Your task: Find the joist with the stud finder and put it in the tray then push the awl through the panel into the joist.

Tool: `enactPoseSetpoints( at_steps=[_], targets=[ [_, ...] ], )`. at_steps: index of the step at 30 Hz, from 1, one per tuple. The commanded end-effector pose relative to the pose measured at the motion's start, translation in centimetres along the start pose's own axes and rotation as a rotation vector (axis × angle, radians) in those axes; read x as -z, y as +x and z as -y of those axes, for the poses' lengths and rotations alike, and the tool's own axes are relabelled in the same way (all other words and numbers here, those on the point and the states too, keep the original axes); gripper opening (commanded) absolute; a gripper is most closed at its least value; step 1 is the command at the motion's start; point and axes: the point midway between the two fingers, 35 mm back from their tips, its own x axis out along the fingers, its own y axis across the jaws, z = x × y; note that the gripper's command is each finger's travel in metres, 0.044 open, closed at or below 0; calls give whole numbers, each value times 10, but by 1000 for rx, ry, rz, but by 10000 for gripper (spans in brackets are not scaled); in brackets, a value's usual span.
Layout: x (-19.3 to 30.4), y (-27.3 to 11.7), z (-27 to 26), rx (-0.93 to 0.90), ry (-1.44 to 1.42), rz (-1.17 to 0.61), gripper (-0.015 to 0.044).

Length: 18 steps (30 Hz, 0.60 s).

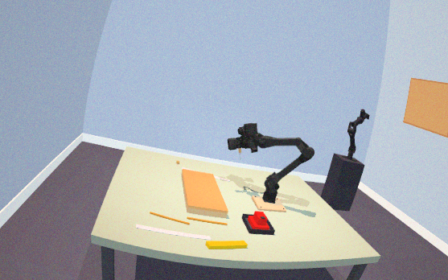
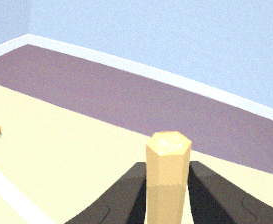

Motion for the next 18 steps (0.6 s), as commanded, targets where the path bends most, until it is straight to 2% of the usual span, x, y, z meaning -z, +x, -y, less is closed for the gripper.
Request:
enactPoseSetpoints(
  at_steps=[1,18],
  targets=[
    [-2,-6,-23,-75,-9,17,0],
    [-8,-58,-113,-406,0,104,0]
  ],
)
